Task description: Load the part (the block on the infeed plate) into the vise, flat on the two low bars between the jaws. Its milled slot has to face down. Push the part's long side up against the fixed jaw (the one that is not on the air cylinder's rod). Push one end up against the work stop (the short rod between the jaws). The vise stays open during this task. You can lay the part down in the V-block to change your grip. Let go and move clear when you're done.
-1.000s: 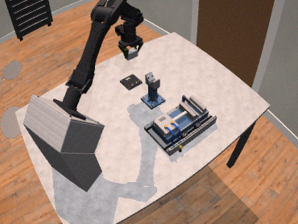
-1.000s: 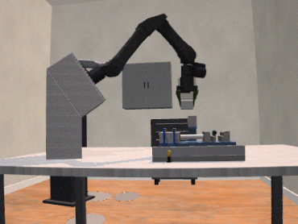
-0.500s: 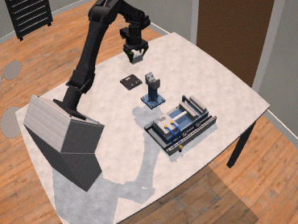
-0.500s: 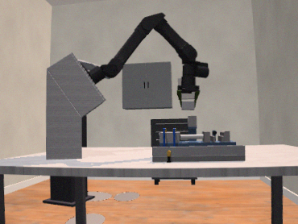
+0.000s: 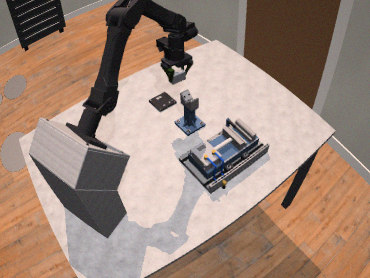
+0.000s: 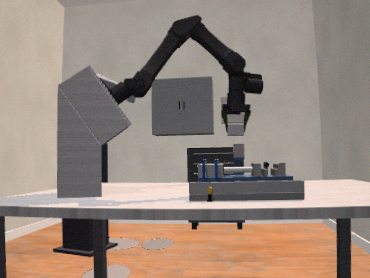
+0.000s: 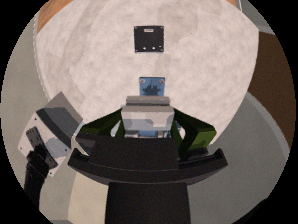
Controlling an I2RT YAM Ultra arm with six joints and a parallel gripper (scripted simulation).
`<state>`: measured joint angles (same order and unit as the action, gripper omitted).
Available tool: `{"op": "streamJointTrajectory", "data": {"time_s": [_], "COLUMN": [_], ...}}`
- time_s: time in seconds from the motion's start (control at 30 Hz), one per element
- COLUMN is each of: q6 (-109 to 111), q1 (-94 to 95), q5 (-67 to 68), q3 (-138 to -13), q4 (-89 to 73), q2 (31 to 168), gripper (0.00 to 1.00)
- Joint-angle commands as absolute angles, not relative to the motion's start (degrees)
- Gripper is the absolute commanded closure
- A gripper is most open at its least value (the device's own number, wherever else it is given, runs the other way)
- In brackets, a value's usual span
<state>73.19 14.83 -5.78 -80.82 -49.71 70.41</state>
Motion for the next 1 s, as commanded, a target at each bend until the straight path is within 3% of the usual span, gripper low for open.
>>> {"op": "streamJointTrajectory", "data": {"time_s": [0.0, 0.97], "q6": [75.8, 85.1], "q1": [11.7, -4.1], "q5": [-9.8, -22.6], "q3": [-79.4, -75.1], "q4": [-50.1, -48.2], "q2": [67.5, 65.7], "gripper": [1.0, 1.0]}}
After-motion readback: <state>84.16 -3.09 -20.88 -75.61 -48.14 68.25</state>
